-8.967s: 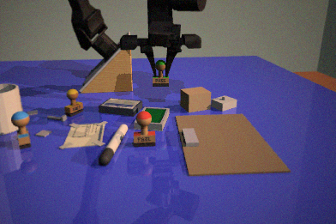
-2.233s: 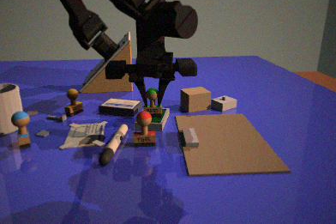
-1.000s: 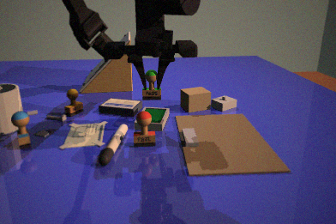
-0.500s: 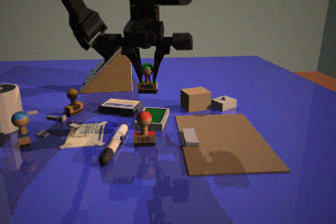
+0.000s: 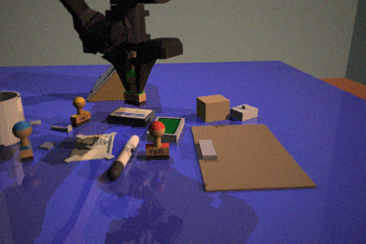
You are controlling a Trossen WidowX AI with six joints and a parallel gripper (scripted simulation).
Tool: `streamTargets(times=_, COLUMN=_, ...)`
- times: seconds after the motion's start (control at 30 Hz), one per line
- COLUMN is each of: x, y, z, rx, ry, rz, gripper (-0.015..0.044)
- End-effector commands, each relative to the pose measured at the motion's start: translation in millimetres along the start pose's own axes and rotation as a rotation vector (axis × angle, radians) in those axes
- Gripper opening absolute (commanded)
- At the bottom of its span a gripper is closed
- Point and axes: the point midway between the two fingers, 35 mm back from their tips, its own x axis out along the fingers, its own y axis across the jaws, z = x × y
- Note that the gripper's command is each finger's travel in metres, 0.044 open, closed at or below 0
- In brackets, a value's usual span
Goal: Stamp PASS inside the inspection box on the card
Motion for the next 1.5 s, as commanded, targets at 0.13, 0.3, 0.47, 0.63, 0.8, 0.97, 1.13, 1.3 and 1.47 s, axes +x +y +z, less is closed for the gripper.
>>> streamTargets(times=0.13, x=0.8, y=-20.4, z=22.4, rx=0.268, ry=-0.005, rz=-0.007, gripper=0.0000)
streamTargets(times=0.3, x=0.9, y=-33.3, z=35.8, rx=0.440, ry=-0.009, rz=-0.009, gripper=0.0000)
streamTargets(times=0.47, x=1.2, y=-47.0, z=48.4, rx=0.611, ry=-0.014, rz=-0.012, gripper=0.0000)
streamTargets(times=0.63, x=1.6, y=-61.5, z=60.3, rx=0.783, ry=-0.021, rz=-0.015, gripper=0.0000)
streamTargets(times=0.8, x=1.9, y=-65.9, z=63.6, rx=0.834, ry=-0.023, rz=-0.016, gripper=0.0000)
streamTargets(times=0.97, x=4.8, y=-65.7, z=63.8, rx=0.834, ry=-0.023, rz=-0.016, gripper=0.0000)
streamTargets(times=1.13, x=8.1, y=-65.5, z=64.0, rx=0.834, ry=-0.023, rz=-0.016, gripper=0.0000)
streamTargets(times=1.3, x=11.4, y=-65.3, z=64.2, rx=0.834, ry=-0.023, rz=-0.016, gripper=0.0000)
streamTargets(times=1.47, x=14.7, y=-65.2, z=64.3, rx=0.834, ry=-0.022, rz=-0.016, gripper=0.0000)
